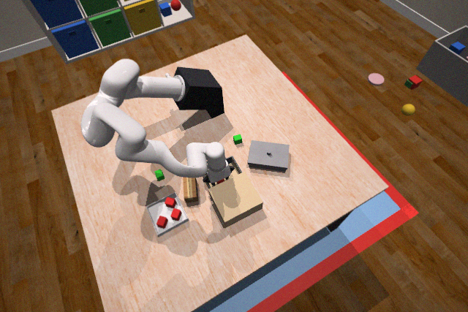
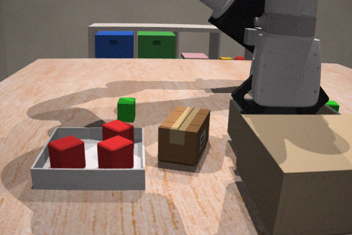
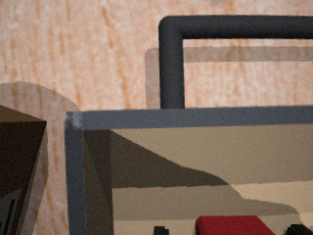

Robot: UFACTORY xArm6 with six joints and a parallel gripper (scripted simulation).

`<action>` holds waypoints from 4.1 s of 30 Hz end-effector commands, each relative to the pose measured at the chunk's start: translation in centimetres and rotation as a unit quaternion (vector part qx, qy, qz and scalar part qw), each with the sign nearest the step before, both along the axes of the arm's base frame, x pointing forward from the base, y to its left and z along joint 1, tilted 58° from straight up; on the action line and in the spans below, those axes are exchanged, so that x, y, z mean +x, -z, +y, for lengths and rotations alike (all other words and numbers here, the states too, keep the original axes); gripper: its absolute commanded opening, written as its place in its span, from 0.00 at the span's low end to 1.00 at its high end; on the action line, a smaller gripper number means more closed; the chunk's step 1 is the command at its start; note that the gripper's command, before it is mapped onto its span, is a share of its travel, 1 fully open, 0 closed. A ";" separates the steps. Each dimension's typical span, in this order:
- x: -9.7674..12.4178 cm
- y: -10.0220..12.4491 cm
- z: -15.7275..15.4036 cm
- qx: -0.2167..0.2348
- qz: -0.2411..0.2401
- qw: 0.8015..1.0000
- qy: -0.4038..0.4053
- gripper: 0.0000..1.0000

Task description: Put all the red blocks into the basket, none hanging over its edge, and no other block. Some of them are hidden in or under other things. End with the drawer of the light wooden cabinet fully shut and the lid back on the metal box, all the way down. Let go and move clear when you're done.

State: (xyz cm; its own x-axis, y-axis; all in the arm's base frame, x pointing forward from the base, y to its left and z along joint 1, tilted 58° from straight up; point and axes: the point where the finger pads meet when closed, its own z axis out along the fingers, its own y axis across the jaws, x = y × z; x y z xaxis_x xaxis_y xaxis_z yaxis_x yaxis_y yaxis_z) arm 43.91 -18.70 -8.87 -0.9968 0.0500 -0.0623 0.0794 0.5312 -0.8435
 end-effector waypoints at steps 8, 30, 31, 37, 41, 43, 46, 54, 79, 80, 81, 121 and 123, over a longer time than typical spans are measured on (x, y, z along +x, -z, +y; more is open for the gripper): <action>0.1 0.0 0.1 0.000 -0.001 1.000 -0.001 0.00; 0.1 0.0 0.1 0.000 -0.001 1.000 -0.001 0.00; 0.1 0.0 0.1 0.000 -0.001 1.000 -0.001 0.00; 0.1 0.0 0.1 0.000 -0.001 1.000 -0.001 0.00; 0.1 0.0 0.1 0.000 -0.001 1.000 -0.001 0.00; 0.1 -0.1 0.1 0.000 -0.001 1.000 -0.001 0.00; 0.1 -0.2 0.3 0.000 -0.001 1.000 -0.001 0.00; 0.1 -0.6 1.0 0.000 -0.001 1.000 -0.001 0.00; 0.2 -5.4 8.6 0.000 -0.001 1.000 -0.001 0.00; 0.2 -5.6 8.9 0.000 -0.001 1.000 -0.001 0.00; 0.2 -5.9 9.3 0.000 -0.001 1.000 -0.001 0.00; 0.6 -20.1 5.1 0.003 -0.226 0.963 0.144 0.00; 0.2 -21.5 4.0 -0.001 -0.257 0.952 0.163 0.00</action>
State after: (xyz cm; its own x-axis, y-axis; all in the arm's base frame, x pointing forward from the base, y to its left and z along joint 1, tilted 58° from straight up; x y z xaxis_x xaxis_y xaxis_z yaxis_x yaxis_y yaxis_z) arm 44.73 -11.67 7.51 -0.8953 0.2628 -0.3596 0.4444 0.4737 -0.7603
